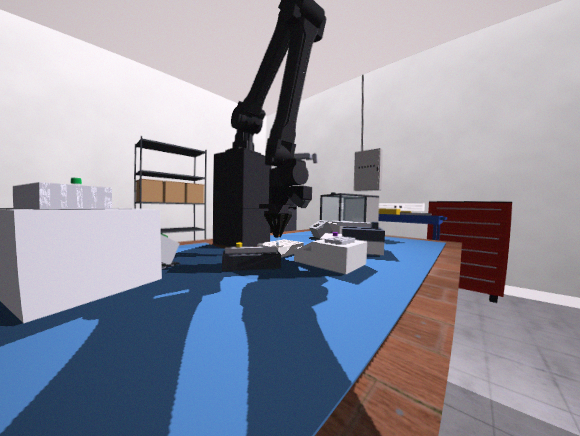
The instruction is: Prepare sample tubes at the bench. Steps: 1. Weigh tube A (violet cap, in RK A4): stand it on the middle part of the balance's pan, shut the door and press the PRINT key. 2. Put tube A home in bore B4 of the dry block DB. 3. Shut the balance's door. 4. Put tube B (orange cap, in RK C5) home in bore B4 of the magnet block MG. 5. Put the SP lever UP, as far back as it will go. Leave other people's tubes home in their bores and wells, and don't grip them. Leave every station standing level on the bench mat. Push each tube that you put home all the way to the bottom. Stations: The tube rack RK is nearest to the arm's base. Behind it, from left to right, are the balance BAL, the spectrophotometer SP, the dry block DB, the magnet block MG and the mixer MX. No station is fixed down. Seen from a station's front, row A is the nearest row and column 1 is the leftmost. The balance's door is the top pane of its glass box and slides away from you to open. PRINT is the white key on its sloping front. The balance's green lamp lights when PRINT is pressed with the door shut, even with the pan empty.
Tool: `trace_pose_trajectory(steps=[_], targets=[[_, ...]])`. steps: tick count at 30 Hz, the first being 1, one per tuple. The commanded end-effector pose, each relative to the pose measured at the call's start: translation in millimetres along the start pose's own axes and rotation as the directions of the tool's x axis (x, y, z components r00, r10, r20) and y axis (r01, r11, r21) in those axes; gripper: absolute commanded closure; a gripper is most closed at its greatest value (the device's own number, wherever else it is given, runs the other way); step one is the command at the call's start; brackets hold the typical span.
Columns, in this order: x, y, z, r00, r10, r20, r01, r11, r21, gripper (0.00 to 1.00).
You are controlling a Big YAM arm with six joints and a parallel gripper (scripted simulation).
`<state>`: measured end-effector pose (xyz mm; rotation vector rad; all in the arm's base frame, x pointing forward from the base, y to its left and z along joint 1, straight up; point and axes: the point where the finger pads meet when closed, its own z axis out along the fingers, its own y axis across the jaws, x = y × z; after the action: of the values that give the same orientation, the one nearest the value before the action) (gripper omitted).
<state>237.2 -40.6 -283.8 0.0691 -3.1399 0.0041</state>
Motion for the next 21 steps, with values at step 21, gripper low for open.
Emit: trace_pose_trajectory(steps=[21], targets=[[4.7, 6.0, -18.2, 1.0, -0.001, -0.007, 0.001, 1.0, -0.006, 0.91]])
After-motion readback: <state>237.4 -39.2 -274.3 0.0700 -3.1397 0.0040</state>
